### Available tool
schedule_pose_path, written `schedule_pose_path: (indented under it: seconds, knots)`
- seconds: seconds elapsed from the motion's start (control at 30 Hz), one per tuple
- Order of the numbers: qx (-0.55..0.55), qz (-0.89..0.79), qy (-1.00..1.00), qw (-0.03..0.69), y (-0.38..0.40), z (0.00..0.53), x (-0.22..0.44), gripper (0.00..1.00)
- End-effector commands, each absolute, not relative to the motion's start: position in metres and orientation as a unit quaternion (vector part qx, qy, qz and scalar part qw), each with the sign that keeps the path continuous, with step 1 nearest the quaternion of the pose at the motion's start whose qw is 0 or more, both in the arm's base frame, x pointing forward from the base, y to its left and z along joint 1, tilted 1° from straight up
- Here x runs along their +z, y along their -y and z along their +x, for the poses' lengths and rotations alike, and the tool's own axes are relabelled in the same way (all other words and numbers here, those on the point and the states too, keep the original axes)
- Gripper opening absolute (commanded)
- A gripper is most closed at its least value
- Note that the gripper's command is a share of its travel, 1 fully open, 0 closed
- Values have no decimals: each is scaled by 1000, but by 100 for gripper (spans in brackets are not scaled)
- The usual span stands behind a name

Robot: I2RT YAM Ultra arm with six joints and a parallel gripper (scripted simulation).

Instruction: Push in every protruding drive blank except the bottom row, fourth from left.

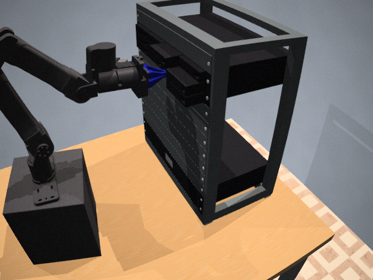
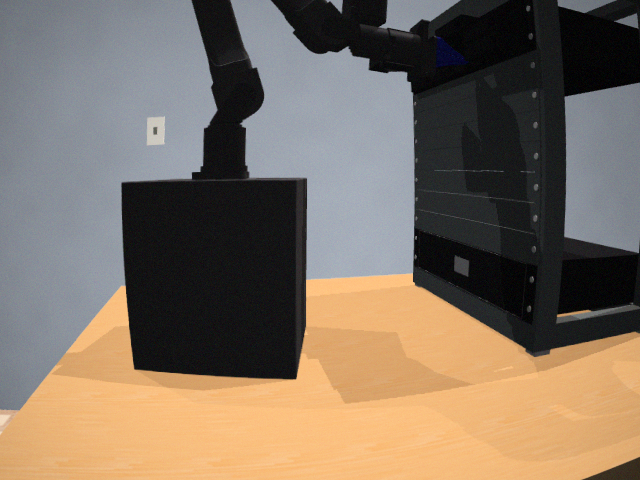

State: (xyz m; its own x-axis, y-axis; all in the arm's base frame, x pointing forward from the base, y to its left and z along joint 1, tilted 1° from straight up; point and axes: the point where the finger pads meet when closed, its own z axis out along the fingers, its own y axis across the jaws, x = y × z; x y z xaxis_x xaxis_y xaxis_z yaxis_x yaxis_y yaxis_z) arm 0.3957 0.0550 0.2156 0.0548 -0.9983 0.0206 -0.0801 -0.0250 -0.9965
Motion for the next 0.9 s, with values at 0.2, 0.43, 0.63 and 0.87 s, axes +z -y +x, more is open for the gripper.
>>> schedule_pose_path:
  seconds: [0.2,0.43,0.63,0.87]
  knots:
    - [-490,-507,-476,525,-59,408,256,0]
    - [-490,-507,-476,525,-60,412,256,0]
    - [-490,-507,-476,525,-60,412,256,0]
    - [-490,-507,-476,525,-60,412,256,0]
